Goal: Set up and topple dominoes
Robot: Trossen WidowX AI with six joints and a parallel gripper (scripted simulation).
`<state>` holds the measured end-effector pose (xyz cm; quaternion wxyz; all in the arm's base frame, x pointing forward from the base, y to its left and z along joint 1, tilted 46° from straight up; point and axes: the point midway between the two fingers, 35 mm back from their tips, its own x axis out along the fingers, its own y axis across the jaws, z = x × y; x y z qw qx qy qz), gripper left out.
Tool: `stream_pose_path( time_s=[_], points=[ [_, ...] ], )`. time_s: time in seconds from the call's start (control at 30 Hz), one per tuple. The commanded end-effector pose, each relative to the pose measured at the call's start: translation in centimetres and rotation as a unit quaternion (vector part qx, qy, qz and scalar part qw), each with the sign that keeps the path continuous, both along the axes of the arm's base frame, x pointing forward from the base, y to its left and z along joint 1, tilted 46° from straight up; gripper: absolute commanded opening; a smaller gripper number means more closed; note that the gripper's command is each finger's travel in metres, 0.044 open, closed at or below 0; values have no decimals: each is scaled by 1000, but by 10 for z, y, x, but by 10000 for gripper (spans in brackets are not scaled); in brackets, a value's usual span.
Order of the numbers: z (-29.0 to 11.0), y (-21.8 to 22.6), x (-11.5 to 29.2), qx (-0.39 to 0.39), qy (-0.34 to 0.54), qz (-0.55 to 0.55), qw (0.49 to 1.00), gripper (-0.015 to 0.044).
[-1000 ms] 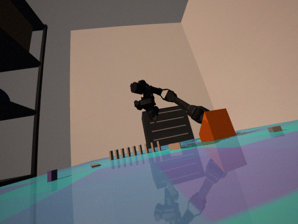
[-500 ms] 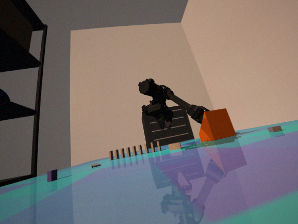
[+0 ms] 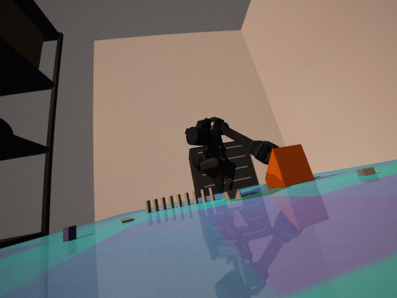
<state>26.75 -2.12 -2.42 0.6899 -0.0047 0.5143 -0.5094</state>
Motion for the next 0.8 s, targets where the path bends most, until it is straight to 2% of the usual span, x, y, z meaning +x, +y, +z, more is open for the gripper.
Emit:
stream_pose_path(
  time_s=[0.0, 0.53, 0.77],
  points=[
    [-4, -5, -2, -3, 3, 2, 1000, 440],
    [-14, -15, -2, -3, 3, 2, 1000, 440],
    [-14, -15, -2, -3, 3, 2, 1000, 256]
  ],
)
